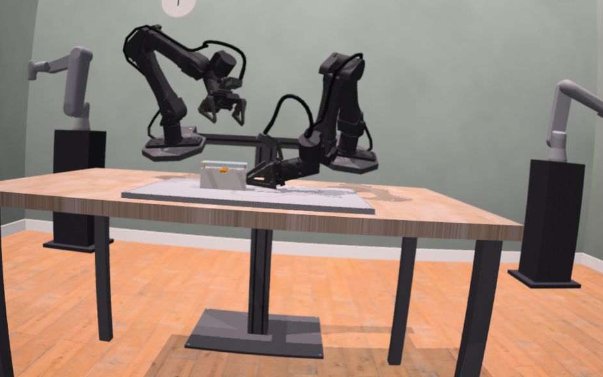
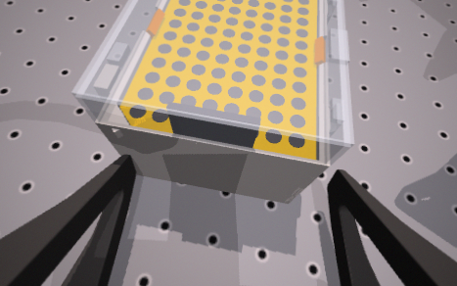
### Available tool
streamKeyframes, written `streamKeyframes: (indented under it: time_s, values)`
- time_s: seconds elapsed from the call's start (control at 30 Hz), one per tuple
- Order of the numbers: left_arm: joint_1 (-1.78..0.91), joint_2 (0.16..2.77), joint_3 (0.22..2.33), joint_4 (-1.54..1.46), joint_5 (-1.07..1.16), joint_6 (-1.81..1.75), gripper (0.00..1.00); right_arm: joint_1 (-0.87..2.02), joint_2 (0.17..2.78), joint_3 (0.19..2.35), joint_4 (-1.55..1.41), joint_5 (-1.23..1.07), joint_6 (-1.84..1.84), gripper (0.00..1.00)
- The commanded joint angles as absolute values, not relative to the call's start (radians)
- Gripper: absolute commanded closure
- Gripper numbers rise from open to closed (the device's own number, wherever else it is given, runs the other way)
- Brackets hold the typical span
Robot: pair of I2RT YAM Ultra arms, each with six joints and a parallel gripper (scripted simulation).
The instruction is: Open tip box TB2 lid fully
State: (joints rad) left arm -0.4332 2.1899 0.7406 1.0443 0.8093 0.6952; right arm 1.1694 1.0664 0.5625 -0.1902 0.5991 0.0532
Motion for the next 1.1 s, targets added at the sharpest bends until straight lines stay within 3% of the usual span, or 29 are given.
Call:
streamKeyframes:
  time_s: [0.0,0.6,1.07]
  values:
    - [-0.446,2.185,0.756,1.055,0.817,0.693,0.00,1.273,0.955,0.561,-0.321,0.736,0.113,0.00]
    - [-0.446,2.185,0.756,1.055,0.817,0.693,0.00,1.763,0.552,0.567,-0.644,1.033,0.249,0.00]
    - [-0.446,2.185,0.756,1.055,0.817,0.693,0.00,1.894,0.559,0.589,-0.718,1.080,0.339,0.00]
